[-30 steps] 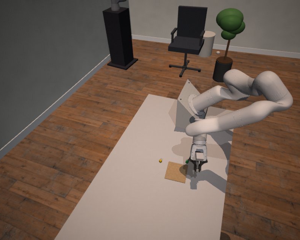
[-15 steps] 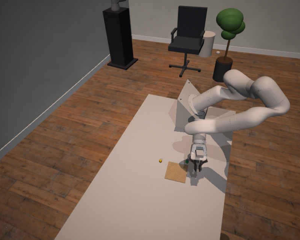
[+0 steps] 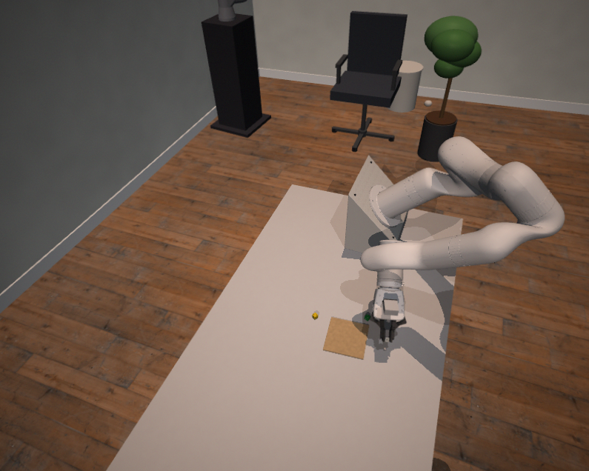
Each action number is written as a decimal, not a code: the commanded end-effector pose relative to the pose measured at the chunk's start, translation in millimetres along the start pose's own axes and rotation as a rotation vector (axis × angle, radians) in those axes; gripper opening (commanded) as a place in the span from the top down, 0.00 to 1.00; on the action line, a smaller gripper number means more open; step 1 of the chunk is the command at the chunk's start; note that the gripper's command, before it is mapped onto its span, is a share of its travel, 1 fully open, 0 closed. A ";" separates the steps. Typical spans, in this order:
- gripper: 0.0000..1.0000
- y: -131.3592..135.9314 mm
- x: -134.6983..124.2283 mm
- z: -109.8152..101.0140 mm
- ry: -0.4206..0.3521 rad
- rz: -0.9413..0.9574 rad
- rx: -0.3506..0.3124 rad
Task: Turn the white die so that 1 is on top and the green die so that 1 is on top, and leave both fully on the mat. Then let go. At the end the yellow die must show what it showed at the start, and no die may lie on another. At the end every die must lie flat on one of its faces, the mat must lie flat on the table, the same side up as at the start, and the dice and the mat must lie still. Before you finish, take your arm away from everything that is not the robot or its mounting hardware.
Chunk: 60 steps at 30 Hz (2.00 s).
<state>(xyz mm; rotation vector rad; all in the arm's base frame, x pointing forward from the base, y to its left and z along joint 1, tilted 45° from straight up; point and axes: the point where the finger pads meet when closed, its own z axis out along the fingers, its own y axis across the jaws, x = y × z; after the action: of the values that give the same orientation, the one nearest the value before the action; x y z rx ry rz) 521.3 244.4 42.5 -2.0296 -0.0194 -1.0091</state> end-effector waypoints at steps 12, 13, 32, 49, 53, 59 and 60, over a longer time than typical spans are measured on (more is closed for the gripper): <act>0.89 0.3 -32.7 29.1 0.002 0.000 0.000; 0.89 0.3 -33.3 29.6 0.002 0.000 0.000; 0.89 0.3 -34.0 30.2 0.002 0.000 0.000; 0.89 0.3 -34.0 30.2 0.002 0.000 0.000; 0.89 0.3 -34.0 30.2 0.002 0.000 0.000; 0.89 0.3 -34.5 30.6 0.002 0.000 0.000; 0.89 0.3 -34.8 30.9 0.002 0.000 0.000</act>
<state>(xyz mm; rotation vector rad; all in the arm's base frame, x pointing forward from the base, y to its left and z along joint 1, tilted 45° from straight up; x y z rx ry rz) 517.5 276.8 9.7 -2.0290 -0.0185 -1.0103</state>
